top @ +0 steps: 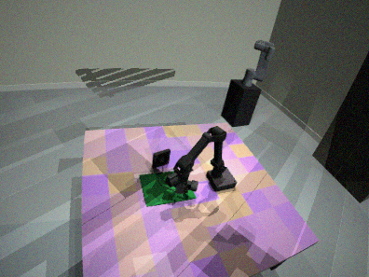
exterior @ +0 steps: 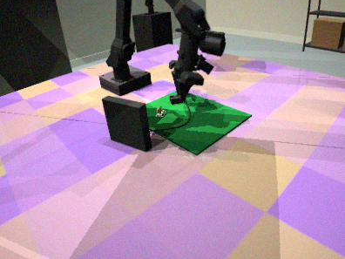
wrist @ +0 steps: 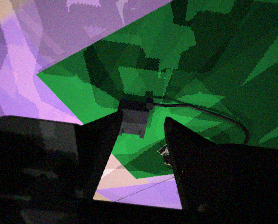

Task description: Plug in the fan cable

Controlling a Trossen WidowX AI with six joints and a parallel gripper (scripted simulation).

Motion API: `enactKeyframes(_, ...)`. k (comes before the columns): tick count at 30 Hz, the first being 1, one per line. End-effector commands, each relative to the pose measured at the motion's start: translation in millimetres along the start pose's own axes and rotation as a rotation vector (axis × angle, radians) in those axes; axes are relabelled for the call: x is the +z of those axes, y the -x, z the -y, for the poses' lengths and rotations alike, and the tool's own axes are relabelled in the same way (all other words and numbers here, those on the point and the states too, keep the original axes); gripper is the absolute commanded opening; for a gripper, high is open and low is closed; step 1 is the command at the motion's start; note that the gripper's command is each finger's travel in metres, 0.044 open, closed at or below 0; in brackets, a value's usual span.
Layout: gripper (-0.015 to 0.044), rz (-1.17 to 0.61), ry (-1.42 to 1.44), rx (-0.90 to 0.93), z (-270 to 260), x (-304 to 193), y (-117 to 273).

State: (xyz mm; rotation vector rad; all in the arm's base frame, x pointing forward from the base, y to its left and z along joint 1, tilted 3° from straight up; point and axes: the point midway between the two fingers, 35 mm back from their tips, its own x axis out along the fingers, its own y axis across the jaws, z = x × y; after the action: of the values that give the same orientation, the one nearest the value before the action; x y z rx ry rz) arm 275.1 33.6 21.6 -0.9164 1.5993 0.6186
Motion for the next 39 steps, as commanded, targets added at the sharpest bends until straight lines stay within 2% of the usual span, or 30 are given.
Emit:
enactKeyframes(1,0.0210,-0.008,-0.001,0.008,-1,2,-12)
enactKeyframes(12,0.0210,-0.008,-0.001,0.008,-1,2,-12)
enactKeyframes(13,0.0205,0.002,0.000,0.000,0,0,1)
enactKeyframes(35,0.0205,0.219,-0.001,0.008,2,-24,68)
enactKeyframes(39,0.0205,0.205,-0.004,0.013,1,-23,63)
